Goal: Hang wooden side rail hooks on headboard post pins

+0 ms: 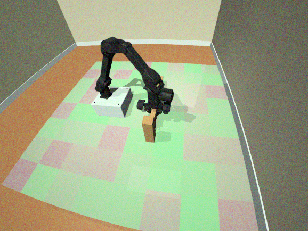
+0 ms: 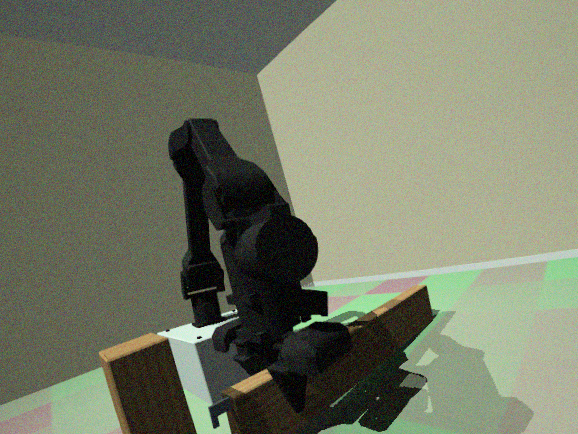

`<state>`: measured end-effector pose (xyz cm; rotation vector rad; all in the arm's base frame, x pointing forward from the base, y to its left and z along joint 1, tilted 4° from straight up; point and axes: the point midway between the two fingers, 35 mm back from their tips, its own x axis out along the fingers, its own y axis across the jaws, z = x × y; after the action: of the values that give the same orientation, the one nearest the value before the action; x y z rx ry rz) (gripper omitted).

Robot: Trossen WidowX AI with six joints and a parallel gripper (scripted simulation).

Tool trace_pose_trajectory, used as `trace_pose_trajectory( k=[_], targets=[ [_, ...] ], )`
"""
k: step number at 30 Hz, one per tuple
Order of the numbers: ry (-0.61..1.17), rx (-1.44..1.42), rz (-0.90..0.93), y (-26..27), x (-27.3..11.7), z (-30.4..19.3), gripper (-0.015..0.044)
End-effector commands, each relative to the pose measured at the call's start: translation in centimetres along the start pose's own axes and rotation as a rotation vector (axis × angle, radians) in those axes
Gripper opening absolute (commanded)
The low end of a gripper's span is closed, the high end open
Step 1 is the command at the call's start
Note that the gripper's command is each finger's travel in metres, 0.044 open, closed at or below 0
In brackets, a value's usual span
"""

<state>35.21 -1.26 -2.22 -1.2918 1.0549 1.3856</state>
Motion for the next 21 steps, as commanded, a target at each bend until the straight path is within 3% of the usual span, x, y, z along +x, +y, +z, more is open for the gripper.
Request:
trace_pose_trajectory(
  k=[1,21],
  targets=[
    [0.006,-0.002,-0.015,-0.32,-0.34,-0.21,0.0],
    [0.006,-0.002,-0.014,-0.12,-0.11,-0.43,0.0]
  ],
)
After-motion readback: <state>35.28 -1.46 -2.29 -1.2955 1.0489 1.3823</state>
